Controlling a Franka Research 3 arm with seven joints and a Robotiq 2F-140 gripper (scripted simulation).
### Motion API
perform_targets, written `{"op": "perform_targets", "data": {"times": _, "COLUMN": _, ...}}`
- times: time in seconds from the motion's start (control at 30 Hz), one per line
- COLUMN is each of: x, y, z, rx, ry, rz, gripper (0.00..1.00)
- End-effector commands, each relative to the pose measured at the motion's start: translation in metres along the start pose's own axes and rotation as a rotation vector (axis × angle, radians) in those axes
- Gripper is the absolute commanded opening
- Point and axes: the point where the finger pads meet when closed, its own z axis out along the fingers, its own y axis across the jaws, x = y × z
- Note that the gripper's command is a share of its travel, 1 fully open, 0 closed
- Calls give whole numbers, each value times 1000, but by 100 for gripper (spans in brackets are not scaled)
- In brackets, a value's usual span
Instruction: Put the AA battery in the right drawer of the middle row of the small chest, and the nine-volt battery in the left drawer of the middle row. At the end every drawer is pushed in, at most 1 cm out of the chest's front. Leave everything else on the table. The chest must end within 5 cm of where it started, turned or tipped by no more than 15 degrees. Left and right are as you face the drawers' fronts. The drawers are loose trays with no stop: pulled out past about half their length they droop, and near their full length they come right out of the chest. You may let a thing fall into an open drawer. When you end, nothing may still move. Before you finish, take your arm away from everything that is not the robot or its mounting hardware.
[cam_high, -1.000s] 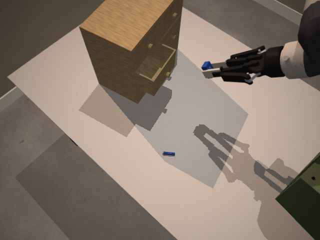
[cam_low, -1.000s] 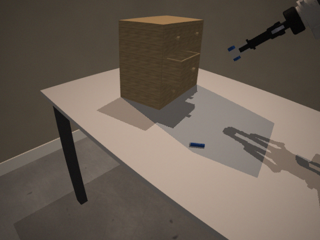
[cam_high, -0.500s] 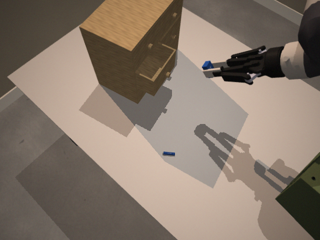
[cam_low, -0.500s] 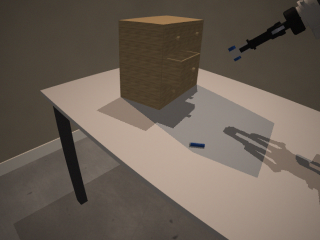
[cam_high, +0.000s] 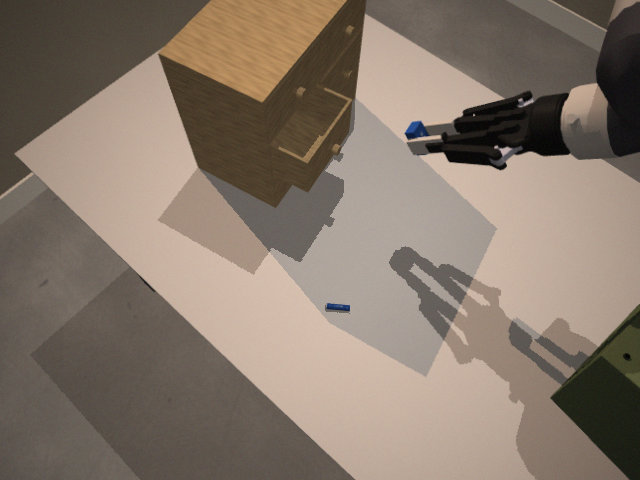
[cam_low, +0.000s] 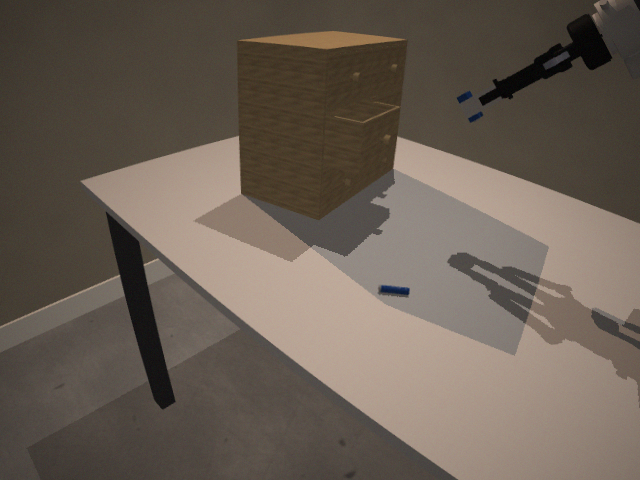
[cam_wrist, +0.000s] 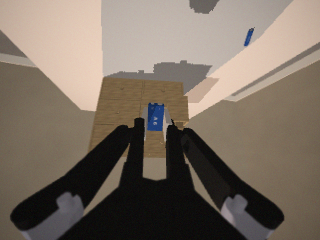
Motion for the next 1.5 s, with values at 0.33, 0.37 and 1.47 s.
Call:
{"op": "perform_targets", "data": {"times": 0.33, "x": -3, "y": 0, "z": 2, "rx": 3, "ry": -5, "rz": -12, "gripper": 14}}
{"op": "perform_targets", "data": {"times": 0.37, "x": -3, "y": 0, "z": 2, "rx": 4, "ry": -5, "rz": -12, "gripper": 14}}
{"op": "perform_targets", "data": {"times": 1.47, "x": -59, "y": 0, "z": 68, "rx": -7, "ry": -28, "rz": -27, "gripper": 14}}
